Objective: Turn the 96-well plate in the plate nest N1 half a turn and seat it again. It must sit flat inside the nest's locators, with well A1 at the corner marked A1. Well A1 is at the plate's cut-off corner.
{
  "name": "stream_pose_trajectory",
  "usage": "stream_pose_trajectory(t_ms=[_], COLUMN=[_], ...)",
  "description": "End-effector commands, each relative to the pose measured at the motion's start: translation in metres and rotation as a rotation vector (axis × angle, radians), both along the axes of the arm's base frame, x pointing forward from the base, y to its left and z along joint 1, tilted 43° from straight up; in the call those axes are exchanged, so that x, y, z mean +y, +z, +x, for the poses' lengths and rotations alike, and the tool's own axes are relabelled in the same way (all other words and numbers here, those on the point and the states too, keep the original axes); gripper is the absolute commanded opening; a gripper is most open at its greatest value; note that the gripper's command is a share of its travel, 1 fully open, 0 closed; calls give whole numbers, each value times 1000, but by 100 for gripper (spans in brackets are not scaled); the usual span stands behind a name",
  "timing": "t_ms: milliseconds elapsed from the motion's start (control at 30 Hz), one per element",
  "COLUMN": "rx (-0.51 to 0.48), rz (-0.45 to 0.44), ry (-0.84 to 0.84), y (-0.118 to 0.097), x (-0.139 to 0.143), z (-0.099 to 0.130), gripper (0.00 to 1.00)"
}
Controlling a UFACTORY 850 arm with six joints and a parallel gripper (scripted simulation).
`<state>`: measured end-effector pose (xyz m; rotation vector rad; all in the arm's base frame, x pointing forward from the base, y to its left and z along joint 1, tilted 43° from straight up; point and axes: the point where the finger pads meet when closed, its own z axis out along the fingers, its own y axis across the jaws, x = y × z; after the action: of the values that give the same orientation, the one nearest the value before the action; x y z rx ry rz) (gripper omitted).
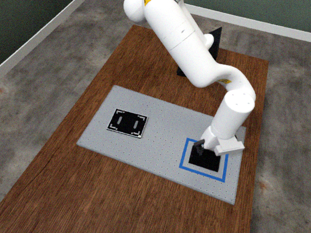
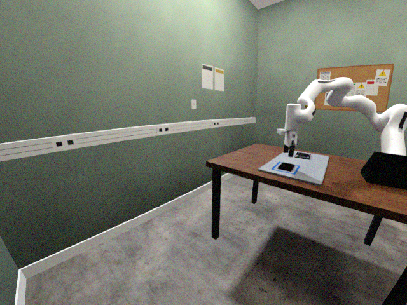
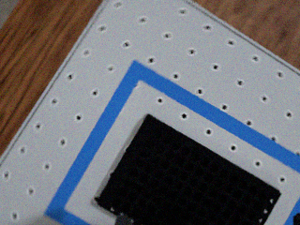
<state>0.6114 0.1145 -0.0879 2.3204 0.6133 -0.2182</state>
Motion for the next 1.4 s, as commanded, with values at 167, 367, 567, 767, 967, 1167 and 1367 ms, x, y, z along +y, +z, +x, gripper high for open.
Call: stream_pose_trajectory(t_ms=[167, 367, 567, 767, 967, 1167, 1367], rx=[221, 358, 494, 585, 701, 701, 701], rz=[-1, -3, -5, -7, -9, -9, -9], ry=[217, 364, 510, 608, 733, 733, 733], y=[1, 1, 1, 1, 1, 1, 1], x=[1, 1, 1, 1, 1, 1, 1], z=[1, 1, 1, 1, 1, 1, 1], gripper=[100, 100, 100, 100, 100, 100, 100])
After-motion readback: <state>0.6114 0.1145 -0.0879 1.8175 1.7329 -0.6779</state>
